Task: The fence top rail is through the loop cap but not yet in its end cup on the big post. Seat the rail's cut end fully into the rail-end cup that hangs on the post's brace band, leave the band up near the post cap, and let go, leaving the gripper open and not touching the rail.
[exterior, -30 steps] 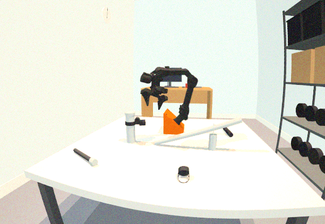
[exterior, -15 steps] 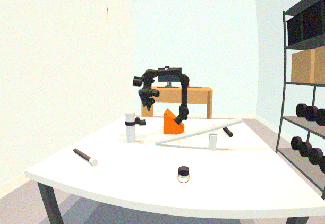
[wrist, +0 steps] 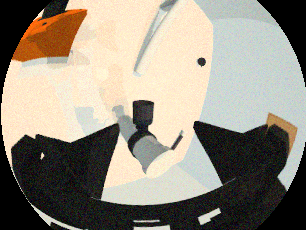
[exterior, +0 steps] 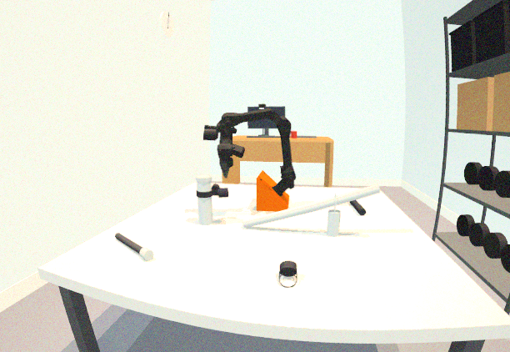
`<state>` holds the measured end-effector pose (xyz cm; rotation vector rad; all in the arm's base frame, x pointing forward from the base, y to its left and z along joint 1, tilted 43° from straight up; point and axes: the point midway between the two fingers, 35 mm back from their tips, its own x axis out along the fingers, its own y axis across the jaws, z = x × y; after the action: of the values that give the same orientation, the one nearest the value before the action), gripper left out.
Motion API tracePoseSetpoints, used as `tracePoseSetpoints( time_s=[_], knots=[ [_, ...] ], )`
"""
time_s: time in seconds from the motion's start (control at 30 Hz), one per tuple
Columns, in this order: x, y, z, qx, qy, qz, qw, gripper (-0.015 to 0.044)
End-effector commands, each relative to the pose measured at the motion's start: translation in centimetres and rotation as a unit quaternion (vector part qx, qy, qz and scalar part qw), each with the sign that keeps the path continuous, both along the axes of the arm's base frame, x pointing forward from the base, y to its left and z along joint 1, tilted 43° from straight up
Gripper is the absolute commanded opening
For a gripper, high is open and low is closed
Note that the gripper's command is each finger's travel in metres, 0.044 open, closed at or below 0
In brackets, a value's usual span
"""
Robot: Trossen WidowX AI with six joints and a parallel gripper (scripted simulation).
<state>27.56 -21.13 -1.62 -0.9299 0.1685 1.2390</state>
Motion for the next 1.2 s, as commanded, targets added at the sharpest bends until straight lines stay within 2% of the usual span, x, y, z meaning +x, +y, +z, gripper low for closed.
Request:
tracePoseSetpoints(
  time_s=[0.0,0.1,1.17],
  knots=[
    [-0.4,1.8,-1.8,0.005,0.001,0.003,1.0,0.044],
    [-0.6,2.9,-3.0,0.005,0.001,0.003,1.0,0.044],
    [1.2,6.2,-5.6,0.005,0.0,0.003,1.0,0.044]
  ],
)
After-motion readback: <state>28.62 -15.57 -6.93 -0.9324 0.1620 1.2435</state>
